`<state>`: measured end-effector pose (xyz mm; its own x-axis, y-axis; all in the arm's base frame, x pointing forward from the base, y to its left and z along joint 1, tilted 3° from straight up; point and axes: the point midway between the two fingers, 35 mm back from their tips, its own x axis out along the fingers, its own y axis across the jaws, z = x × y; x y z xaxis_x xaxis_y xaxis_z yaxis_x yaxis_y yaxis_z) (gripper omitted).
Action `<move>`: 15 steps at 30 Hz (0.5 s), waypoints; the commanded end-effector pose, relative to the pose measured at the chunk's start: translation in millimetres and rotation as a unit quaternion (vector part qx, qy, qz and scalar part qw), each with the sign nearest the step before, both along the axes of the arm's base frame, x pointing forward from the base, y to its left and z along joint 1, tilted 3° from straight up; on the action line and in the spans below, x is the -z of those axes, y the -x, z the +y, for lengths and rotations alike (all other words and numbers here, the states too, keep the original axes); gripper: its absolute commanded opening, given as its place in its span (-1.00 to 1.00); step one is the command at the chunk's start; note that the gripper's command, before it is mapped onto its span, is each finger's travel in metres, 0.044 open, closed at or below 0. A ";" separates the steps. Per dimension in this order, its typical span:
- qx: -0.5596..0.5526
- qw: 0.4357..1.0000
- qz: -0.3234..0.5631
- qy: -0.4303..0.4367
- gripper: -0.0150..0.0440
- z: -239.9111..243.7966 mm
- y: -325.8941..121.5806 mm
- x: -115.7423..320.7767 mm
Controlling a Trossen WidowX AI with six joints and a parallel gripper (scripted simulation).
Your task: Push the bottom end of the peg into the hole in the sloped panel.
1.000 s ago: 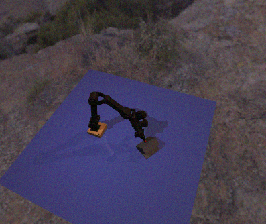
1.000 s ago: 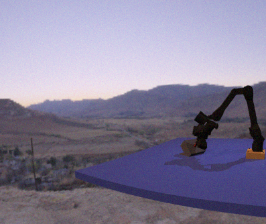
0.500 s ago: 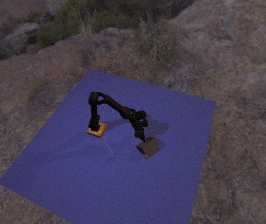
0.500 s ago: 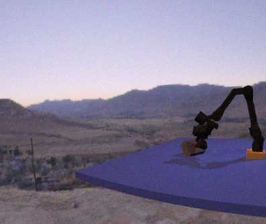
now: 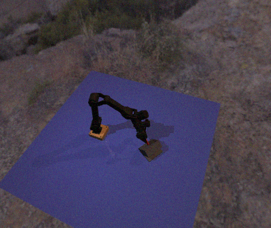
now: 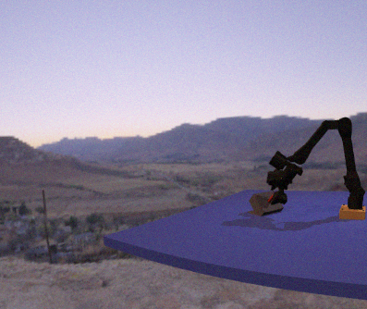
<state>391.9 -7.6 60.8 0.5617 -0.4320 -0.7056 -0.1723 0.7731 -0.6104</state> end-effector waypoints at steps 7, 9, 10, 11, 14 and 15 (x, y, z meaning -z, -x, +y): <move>0.001 1.000 0.001 0.000 1.00 9.1 8.1 -12.3; 0.001 1.000 0.002 0.000 1.00 11.0 9.9 -15.0; 0.000 1.000 0.002 0.000 1.00 12.0 10.8 -16.4; 0.000 1.000 0.002 0.000 1.00 12.9 11.8 -17.7; 0.000 1.000 0.002 -0.001 1.00 15.7 14.5 -21.7; 0.000 1.000 0.002 -0.001 1.00 16.6 15.5 -23.1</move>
<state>378.8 6.5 80.2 0.5588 -0.4290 -0.7097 -0.1771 0.7743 -0.6075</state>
